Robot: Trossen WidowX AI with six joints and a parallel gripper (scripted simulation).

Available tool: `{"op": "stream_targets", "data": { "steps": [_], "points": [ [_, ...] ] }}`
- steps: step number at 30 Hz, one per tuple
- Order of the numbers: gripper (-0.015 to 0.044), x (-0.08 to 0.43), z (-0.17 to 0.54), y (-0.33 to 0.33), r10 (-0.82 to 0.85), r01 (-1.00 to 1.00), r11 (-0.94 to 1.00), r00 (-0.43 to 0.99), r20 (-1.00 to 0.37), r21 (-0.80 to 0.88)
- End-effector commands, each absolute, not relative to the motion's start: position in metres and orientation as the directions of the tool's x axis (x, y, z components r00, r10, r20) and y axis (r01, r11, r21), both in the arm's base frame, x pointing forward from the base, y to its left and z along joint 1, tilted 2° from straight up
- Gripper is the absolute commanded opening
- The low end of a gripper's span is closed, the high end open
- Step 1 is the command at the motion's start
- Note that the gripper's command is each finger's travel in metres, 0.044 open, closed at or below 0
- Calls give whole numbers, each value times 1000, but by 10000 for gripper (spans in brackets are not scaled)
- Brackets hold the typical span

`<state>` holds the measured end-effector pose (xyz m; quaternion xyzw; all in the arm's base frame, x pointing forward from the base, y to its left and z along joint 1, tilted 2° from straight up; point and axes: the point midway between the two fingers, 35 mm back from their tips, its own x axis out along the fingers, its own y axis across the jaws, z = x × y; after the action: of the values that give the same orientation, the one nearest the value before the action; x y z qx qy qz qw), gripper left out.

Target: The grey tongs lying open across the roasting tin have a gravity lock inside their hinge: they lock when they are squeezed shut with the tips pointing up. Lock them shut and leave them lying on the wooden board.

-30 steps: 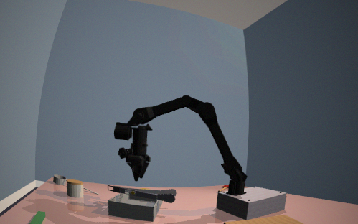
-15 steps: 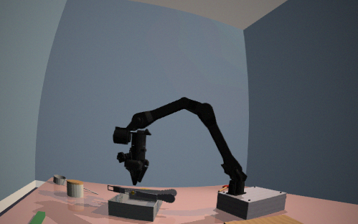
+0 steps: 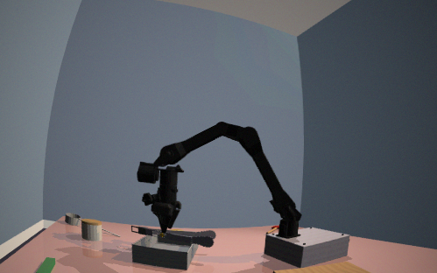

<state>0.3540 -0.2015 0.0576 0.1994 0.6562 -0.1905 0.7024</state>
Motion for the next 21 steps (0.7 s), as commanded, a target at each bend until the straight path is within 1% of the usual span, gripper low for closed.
{"op": "stream_targets", "data": {
  "steps": [1,21],
  "points": [
    [440,353,46,-199,5,533,845,59,-998,36],
    [440,353,13,-197,5,533,845,59,-998,36]
  ]
}}
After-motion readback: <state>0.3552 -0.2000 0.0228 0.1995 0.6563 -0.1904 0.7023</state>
